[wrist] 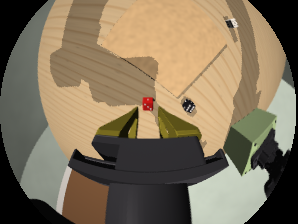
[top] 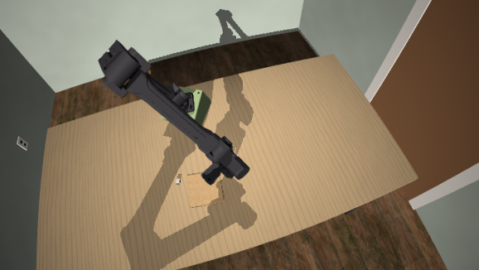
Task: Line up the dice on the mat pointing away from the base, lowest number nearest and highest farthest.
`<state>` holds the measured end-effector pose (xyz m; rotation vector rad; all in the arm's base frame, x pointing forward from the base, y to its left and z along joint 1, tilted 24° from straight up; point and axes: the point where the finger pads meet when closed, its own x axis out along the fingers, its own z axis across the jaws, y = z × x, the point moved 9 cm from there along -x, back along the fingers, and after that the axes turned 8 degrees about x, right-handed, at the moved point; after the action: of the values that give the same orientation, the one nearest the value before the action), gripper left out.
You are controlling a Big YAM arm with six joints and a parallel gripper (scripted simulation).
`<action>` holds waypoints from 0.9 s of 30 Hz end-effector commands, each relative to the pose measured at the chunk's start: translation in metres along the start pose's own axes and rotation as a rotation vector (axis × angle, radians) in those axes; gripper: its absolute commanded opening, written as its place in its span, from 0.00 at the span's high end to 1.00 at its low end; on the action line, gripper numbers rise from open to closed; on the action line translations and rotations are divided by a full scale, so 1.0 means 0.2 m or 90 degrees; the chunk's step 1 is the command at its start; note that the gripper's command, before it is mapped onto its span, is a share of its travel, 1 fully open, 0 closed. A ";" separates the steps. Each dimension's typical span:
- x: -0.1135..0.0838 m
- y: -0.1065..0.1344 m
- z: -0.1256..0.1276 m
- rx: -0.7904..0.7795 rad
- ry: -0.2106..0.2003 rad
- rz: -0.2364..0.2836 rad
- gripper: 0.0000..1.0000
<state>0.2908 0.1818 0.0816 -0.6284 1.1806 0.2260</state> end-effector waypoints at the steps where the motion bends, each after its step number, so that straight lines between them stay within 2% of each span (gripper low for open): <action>1: -0.01 -0.03 0.07 0.009 -0.021 -0.001 0.70; 20: -0.01 -0.03 0.07 0.009 -0.021 -0.001 0.70; 27: 0.02 -0.02 0.05 0.006 -0.013 -0.001 0.70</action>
<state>0.2912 0.1817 0.0802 -0.6290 1.1820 0.2264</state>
